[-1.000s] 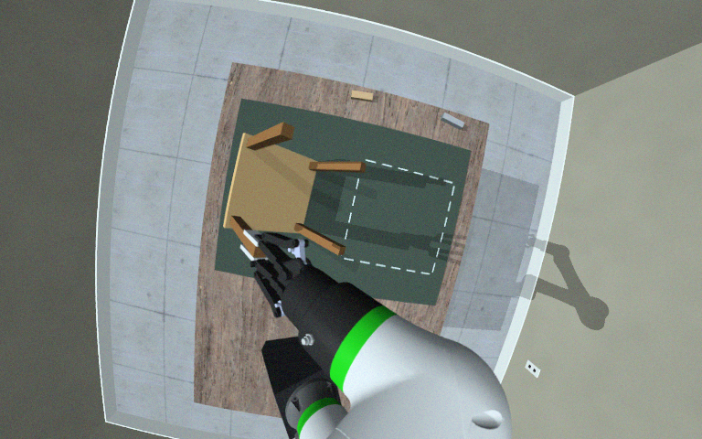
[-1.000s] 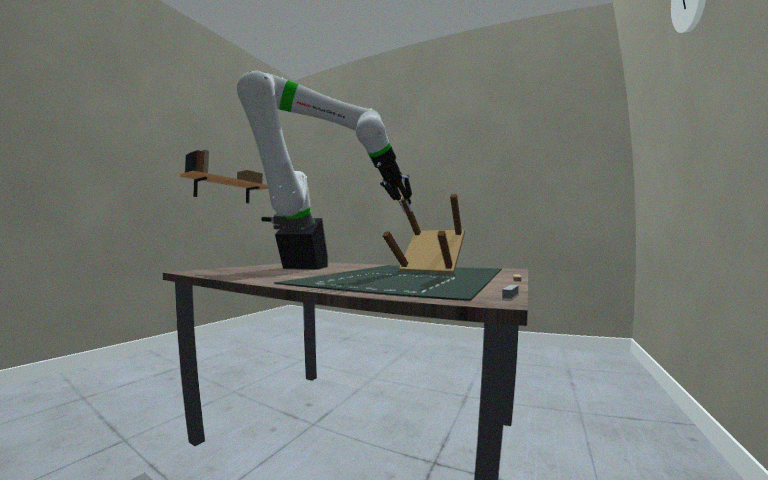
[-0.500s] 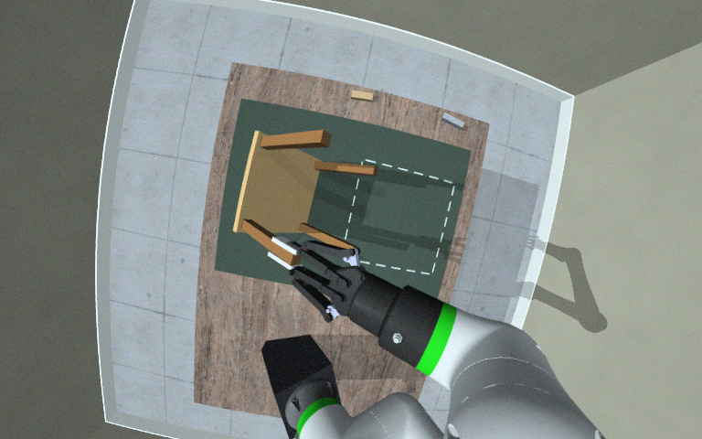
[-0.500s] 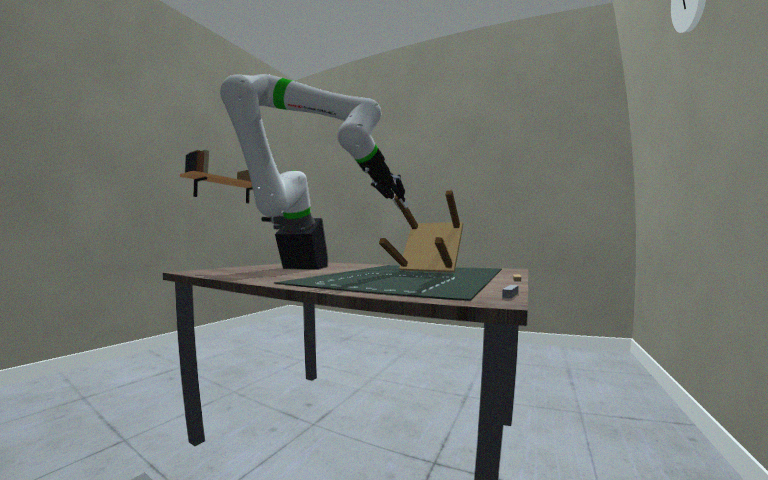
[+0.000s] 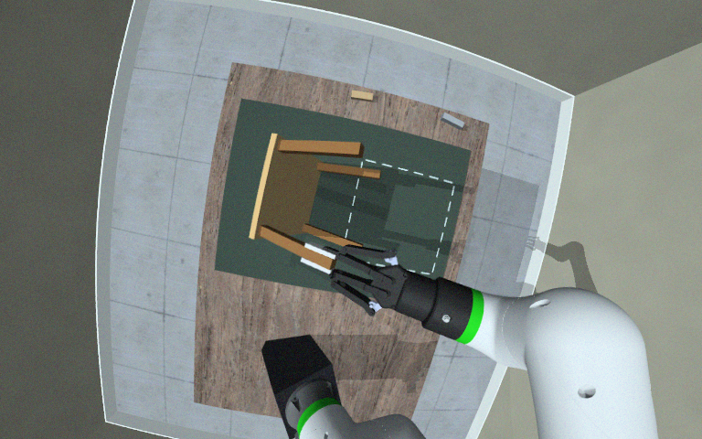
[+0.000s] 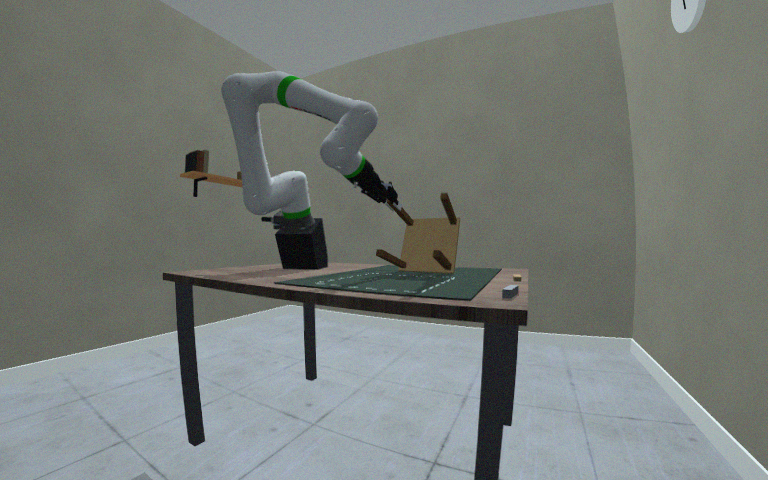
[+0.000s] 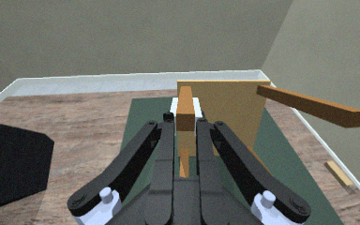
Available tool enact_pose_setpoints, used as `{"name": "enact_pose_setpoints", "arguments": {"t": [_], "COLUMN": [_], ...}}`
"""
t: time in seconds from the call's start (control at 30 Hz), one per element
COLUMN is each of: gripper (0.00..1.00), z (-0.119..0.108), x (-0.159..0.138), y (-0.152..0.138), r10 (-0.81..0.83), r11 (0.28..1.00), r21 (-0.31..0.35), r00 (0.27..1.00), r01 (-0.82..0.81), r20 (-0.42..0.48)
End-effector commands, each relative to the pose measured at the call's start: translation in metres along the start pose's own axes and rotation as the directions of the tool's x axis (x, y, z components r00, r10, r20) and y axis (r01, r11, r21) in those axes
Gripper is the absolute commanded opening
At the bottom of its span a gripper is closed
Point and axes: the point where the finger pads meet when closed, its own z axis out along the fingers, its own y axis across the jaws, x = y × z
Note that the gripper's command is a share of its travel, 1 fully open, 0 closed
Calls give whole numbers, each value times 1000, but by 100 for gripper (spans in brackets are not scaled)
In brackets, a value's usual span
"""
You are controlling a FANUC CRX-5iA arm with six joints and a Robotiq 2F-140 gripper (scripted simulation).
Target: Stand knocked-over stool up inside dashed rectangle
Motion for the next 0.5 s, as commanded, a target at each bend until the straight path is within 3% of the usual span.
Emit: {"name": "enact_pose_setpoints", "arguments": {"t": [0.0,0.1,0.27,0.47], "gripper": [10,10,10,10], "z": [-5,-7,-29,-29], "x": [-8,-9,-32,-34], "y": [-1,0,2,2], "r10": [5,8,8,14], "r11": [1000,1000,1000,1000], "r21": [19,15,16,19], "r00": [997,990,990,982], "r01": [-4,-6,-6,-10], "r20": [-82,-138,-140,-189]}}
